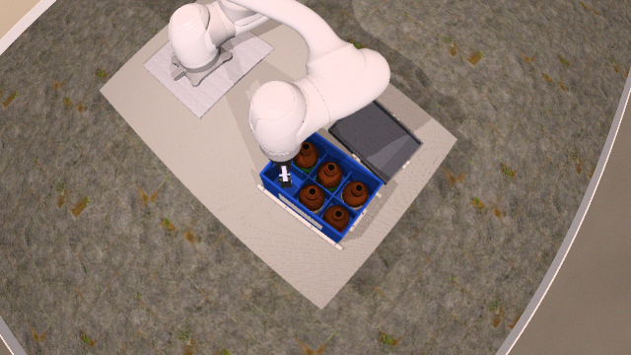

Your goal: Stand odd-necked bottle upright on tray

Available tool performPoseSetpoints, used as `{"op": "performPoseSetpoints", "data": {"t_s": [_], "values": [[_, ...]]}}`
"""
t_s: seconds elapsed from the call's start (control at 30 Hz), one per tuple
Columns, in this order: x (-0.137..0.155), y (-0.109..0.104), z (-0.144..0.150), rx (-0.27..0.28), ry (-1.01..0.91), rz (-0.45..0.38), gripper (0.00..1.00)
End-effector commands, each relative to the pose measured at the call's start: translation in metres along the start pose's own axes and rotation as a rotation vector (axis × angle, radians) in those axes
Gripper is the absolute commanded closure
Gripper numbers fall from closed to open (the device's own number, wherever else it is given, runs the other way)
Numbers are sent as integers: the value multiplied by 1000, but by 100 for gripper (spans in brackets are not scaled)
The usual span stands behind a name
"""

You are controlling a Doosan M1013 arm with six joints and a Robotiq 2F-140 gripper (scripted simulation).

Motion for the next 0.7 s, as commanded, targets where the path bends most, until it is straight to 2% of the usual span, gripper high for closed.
{"op": "performPoseSetpoints", "data": {"t_s": [0.0, 0.67], "values": [[0, 2, 0, 0, 0, 0, 62], [0, 15, 0, 0, 0, 0, 62]]}}
Point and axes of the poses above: the point where the finger pads meet when closed, its own y axis out along the fingers, its own z axis across the jaws, x = y × z, the point moved 9 cm from there along -y, back along the fingers, and after that the axes turned 3 degrees about -y, right-handed, at the moved point
